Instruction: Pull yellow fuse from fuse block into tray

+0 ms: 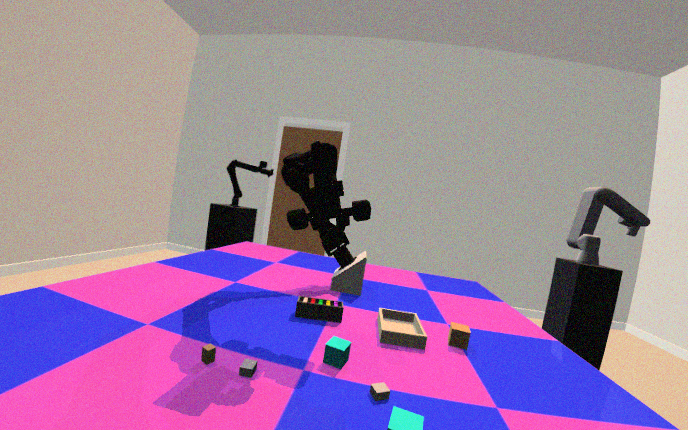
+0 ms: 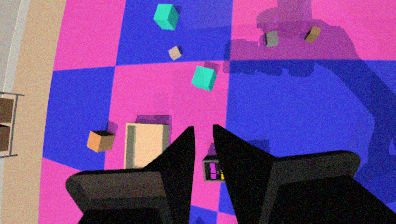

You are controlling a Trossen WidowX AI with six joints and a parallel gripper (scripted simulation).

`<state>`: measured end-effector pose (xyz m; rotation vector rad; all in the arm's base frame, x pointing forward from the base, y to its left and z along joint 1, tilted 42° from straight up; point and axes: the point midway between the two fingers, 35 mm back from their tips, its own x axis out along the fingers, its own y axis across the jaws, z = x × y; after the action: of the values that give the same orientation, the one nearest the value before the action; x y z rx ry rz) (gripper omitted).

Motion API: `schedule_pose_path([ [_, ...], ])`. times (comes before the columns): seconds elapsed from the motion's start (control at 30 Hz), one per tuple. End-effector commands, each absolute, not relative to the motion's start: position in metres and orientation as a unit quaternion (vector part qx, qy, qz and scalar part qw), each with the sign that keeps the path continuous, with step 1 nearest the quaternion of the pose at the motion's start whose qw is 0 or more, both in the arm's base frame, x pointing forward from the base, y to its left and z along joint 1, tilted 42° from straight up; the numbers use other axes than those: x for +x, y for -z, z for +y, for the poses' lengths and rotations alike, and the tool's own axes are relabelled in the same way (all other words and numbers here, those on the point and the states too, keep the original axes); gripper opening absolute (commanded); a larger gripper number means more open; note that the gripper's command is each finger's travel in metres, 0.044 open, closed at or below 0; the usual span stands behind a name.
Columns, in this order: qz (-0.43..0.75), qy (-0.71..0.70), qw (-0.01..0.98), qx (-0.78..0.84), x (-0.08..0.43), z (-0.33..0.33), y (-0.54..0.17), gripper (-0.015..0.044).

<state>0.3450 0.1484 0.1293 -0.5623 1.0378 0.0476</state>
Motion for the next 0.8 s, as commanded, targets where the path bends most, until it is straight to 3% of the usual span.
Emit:
schedule_pose_path([
  [0.0,0.566,0.051,0.765,-0.304,0.321,0.112,-0.081,0.0072],
  [0.17,0.633,0.133,0.672,-0.36,0.291,0.069,-0.042,0.0072],
  [0.77,0.635,0.136,0.669,-0.362,0.297,0.065,-0.035,0.0072],
])
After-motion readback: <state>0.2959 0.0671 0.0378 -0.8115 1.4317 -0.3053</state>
